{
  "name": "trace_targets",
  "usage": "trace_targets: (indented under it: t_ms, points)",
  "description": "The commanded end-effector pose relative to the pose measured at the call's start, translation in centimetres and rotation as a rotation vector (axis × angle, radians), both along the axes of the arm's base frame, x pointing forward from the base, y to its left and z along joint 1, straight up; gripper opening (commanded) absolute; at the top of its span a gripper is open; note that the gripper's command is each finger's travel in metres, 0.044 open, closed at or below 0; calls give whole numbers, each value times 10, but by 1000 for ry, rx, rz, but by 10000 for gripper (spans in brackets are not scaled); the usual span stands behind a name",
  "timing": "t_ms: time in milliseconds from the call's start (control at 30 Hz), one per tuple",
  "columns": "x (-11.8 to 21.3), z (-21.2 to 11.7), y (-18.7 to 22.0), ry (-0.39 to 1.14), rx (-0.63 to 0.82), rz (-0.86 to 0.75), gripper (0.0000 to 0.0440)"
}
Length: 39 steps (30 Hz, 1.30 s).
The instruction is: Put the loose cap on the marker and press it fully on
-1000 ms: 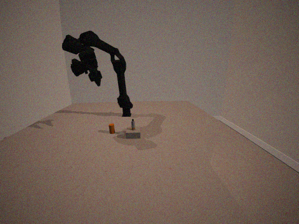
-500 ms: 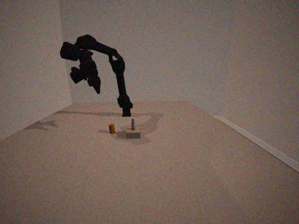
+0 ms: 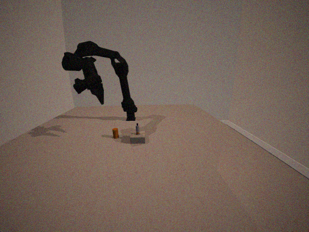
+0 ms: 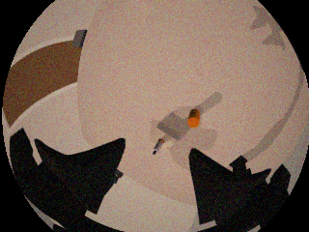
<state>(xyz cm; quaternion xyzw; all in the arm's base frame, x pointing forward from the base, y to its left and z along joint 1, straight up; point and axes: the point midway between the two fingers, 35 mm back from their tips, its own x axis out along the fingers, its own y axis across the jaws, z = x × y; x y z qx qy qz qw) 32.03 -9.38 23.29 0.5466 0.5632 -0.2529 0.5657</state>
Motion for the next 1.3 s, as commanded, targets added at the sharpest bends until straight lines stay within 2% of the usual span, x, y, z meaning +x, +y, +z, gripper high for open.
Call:
trace_targets:
  t_ms: [0,1267]
  points:
    - [-2,-10,0,41,-16,17,308]
    - [-20,-84,12,336,-182,181,298]
